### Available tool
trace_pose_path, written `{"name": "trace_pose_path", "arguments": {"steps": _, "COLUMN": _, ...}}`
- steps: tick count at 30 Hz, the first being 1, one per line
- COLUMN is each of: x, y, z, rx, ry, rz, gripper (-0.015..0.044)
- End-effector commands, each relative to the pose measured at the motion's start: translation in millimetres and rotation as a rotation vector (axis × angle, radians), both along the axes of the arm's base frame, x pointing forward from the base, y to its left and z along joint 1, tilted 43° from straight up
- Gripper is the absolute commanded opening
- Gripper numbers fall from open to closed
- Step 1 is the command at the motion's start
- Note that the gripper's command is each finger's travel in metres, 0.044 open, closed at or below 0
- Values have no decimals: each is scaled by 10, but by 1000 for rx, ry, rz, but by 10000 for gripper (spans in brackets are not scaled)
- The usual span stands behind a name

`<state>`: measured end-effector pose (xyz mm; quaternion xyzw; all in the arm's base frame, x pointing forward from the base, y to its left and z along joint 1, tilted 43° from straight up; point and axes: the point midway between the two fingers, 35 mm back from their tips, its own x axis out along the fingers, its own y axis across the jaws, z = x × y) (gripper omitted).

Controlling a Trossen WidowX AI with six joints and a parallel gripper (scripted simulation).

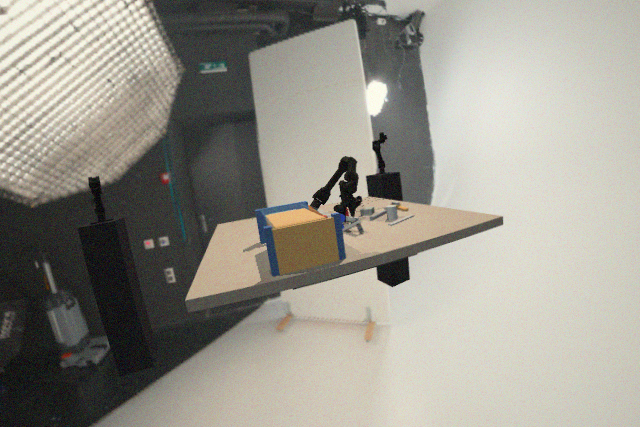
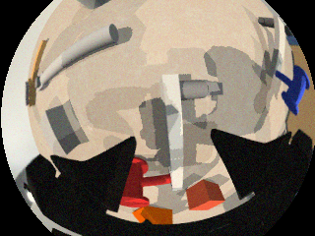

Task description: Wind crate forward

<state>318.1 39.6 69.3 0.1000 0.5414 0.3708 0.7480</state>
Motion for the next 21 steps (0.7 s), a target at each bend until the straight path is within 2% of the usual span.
{"name": "trace_pose_path", "arguments": {"steps": 1, "x": 0, "y": -3, "z": 4, "rx": 0, "ry": -1, "rz": 0, "gripper": 335}}
{"name": "trace_pose_path", "arguments": {"steps": 12, "x": 0, "y": -3, "z": 4, "rx": 0, "ry": -1, "rz": 0, "gripper": 46}}
{"name": "trace_pose_path", "arguments": {"steps": 21, "x": 0, "y": -3, "z": 4, "rx": 0, "ry": -1, "rz": 0, "gripper": 0}}
